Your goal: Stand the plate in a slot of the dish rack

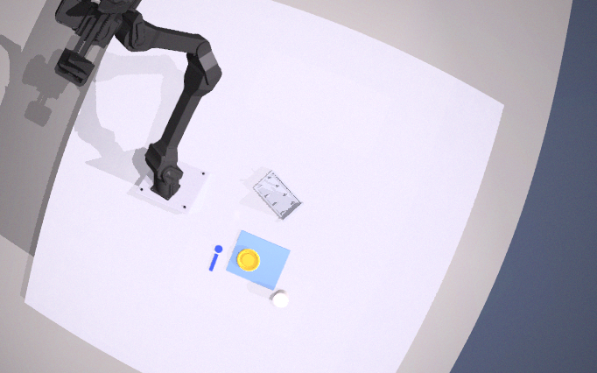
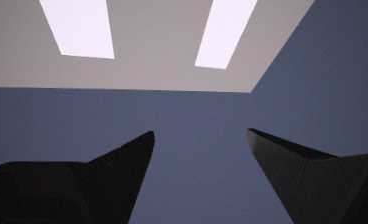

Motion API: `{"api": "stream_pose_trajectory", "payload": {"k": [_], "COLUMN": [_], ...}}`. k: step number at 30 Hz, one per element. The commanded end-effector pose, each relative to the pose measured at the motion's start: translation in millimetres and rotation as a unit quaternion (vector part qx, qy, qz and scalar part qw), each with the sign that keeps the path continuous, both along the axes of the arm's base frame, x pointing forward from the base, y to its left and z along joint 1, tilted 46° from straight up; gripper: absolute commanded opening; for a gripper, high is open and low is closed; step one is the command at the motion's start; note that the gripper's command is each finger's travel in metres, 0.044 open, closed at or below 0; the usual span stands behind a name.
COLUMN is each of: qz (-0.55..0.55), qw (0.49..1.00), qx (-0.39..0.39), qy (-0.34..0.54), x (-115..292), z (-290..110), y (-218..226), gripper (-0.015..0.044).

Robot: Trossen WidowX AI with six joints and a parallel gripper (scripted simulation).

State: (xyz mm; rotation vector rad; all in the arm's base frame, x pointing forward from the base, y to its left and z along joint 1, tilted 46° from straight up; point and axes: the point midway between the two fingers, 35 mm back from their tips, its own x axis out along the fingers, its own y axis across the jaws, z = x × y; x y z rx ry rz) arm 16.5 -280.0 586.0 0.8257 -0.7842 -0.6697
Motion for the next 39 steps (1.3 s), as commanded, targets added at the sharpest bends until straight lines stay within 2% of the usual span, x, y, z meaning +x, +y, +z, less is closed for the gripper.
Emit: {"api": "stream_pose_trajectory", "payload": {"k": [1, 15, 25, 39], "qz": [0.008, 0.051, 0.091, 0.156], "qw": [1.000, 0.995, 0.987, 0.959], "qx": [0.016, 0.067, 0.104, 0.176], "qy": [0.007, 0.049, 0.086, 0.158], "x": [4, 41, 79, 142], "z": [-14, -68, -111, -201], "y": [-19, -72, -95, -121], "gripper": [0.0400, 0.0400, 0.0400, 0.0400]}}
